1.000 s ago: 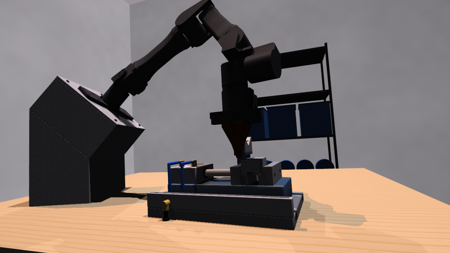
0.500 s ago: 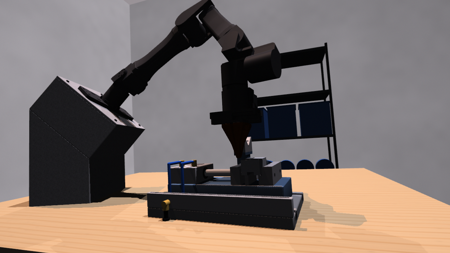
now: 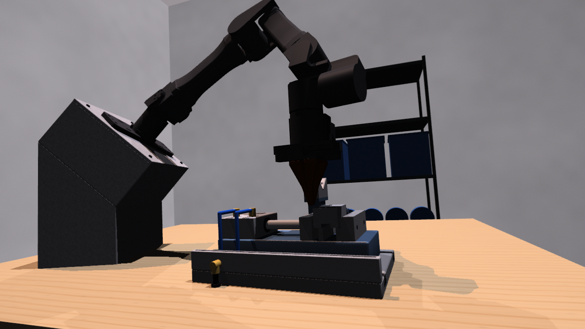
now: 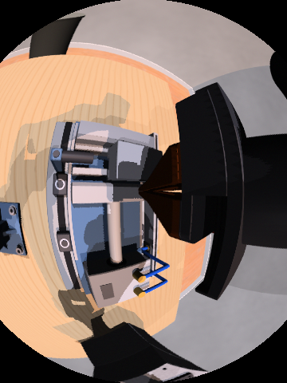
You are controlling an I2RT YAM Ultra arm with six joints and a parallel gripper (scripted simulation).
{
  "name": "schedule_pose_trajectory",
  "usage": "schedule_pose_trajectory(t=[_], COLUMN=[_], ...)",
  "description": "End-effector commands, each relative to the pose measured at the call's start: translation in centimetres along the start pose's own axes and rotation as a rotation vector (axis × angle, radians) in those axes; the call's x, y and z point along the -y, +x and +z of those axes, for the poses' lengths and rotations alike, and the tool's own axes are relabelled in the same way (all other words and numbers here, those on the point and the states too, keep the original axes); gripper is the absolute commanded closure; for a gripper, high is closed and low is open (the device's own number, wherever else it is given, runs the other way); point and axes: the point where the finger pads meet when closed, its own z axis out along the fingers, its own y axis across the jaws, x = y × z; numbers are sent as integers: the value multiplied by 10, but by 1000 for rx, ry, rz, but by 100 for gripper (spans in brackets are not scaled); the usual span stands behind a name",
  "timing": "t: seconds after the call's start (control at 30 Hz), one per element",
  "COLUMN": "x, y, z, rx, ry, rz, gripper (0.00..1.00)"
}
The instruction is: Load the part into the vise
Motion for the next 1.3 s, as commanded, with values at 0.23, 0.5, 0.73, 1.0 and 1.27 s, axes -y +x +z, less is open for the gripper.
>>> schedule_pose_trajectory(t=[0.23,0.5,0.73,1.0,1.27], x=[12,12,12,12,12], y=[3,3,3,3,3], z=[-12,-12,-12,-12,-12], rx=[-9,-9,-9,-9,-9], ry=[26,26,26,26,26], rz=[3,3,3,3,3], gripper=[100,100,100,100,100])
